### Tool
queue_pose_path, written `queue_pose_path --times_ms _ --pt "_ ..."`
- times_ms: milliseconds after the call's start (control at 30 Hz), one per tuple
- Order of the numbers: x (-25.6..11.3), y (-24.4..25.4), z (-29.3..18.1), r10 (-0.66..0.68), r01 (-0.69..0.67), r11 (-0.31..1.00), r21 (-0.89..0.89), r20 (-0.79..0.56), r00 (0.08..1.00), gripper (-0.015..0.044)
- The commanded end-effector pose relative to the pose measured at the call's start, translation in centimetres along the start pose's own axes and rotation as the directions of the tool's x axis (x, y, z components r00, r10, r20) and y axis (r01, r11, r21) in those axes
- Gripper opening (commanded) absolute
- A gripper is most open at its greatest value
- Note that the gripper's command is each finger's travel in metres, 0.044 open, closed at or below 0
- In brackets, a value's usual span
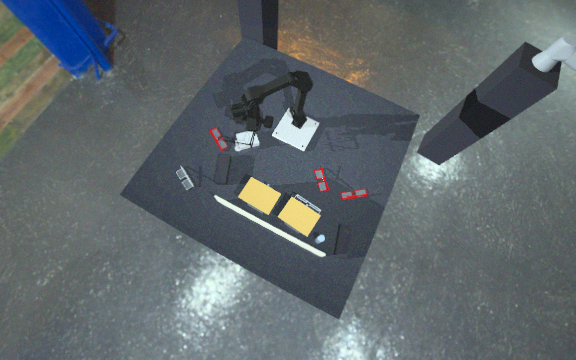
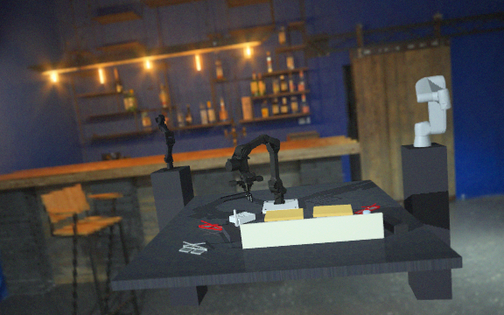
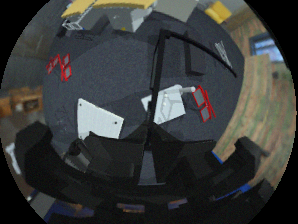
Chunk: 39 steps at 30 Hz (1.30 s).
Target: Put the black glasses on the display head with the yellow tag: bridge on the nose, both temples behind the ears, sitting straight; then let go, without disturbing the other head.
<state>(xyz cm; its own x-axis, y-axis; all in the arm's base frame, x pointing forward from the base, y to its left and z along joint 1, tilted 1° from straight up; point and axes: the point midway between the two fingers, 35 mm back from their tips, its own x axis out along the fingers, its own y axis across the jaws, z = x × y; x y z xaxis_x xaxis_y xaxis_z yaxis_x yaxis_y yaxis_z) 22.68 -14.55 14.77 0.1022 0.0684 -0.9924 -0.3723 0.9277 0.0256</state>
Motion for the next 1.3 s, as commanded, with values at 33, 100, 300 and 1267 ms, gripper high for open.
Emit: queue_pose_path --times_ms 33,100,300,1267 --pt "-0.5 0.2 -0.1 0.017 -0.006 0.989 -0.148 0.069 0.997 0.0000" --pt "-0.7 0.2 -0.1 0.020 -0.001 0.979 -0.204 0.094 0.995 0.0000" --pt "-1.4 0.3 -0.2 0.027 0.037 0.931 -0.364 0.169 0.985 0.0000" --pt "-5.5 0.6 -0.4 -0.012 0.486 0.336 -0.807 0.512 0.859 0.0000"
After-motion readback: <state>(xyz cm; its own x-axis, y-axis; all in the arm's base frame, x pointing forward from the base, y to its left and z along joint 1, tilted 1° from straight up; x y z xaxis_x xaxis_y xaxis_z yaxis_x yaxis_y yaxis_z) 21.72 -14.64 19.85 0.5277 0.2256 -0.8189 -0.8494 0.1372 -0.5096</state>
